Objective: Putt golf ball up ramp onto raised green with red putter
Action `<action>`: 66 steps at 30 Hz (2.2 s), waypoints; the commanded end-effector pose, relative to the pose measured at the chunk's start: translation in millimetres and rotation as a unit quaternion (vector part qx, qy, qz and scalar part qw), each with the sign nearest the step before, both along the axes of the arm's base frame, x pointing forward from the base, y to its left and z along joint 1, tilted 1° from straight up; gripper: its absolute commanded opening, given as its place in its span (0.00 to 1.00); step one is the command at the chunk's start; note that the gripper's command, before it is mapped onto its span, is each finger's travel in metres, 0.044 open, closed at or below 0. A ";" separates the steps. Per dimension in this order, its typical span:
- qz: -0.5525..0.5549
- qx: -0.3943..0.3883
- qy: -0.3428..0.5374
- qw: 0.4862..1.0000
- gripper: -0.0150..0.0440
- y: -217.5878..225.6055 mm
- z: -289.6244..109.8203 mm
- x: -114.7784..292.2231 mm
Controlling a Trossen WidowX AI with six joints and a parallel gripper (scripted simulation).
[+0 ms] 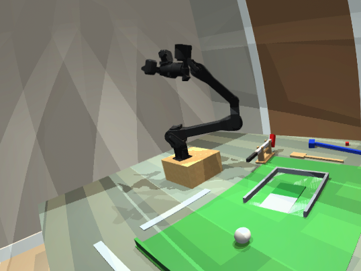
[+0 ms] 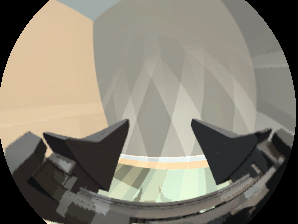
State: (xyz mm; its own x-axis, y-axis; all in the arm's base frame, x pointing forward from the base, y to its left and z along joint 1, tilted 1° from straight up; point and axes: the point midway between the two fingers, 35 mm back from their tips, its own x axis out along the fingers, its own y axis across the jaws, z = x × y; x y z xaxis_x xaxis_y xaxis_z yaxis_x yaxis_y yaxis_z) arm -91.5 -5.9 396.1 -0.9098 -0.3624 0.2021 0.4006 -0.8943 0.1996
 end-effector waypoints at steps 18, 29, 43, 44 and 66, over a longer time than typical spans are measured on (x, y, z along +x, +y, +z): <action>0.458 0.321 0.070 0.826 1.00 -184.1 -57.7 67.1; 0.681 0.445 0.235 0.532 1.00 -210.1 -120.5 219.2; 0.769 0.438 0.459 0.073 1.00 -77.3 -213.8 367.3; 0.766 0.432 0.475 0.037 1.00 -62.6 -221.1 373.5; 0.516 0.210 0.648 -0.519 1.00 204.0 -350.2 303.3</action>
